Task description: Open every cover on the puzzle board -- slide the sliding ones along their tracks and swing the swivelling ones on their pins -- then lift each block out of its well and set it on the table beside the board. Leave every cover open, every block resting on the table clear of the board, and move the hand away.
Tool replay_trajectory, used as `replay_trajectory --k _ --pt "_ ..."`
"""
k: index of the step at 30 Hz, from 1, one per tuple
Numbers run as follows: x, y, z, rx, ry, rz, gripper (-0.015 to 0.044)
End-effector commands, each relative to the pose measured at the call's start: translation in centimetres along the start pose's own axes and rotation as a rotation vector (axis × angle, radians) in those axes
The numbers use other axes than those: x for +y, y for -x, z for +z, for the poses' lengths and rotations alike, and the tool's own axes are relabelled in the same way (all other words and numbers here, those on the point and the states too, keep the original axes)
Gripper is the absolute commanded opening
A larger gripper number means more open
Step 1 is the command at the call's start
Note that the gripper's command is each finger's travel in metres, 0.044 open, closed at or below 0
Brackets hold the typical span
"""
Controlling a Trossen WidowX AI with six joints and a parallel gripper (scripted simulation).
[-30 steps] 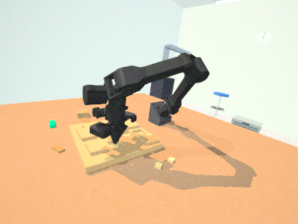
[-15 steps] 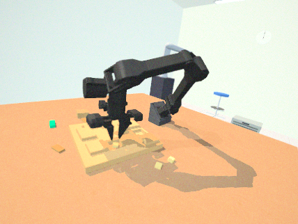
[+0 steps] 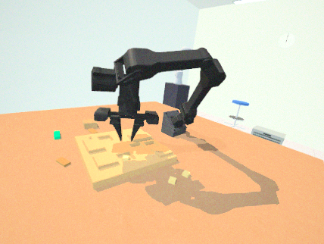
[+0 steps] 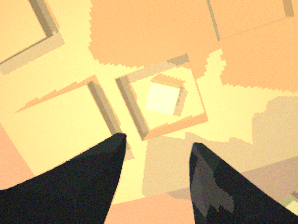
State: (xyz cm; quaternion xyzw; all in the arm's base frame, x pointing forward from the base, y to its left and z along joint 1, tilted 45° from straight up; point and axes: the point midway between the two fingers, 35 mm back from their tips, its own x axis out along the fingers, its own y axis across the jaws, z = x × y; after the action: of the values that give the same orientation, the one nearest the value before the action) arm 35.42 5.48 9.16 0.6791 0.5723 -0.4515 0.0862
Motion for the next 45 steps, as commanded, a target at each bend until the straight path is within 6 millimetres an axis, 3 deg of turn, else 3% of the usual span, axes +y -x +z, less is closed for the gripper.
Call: replay_trajectory --k 1,19,45 --pt "-0.1 0.2 0.0 -0.006 -0.034 -0.002 0.0144" --pt "-0.1 -3.3 -0.1 -0.005 -0.034 -0.003 0.0144" --pt "-0.1 -3.5 -0.1 -0.005 -0.034 -0.003 0.0144"
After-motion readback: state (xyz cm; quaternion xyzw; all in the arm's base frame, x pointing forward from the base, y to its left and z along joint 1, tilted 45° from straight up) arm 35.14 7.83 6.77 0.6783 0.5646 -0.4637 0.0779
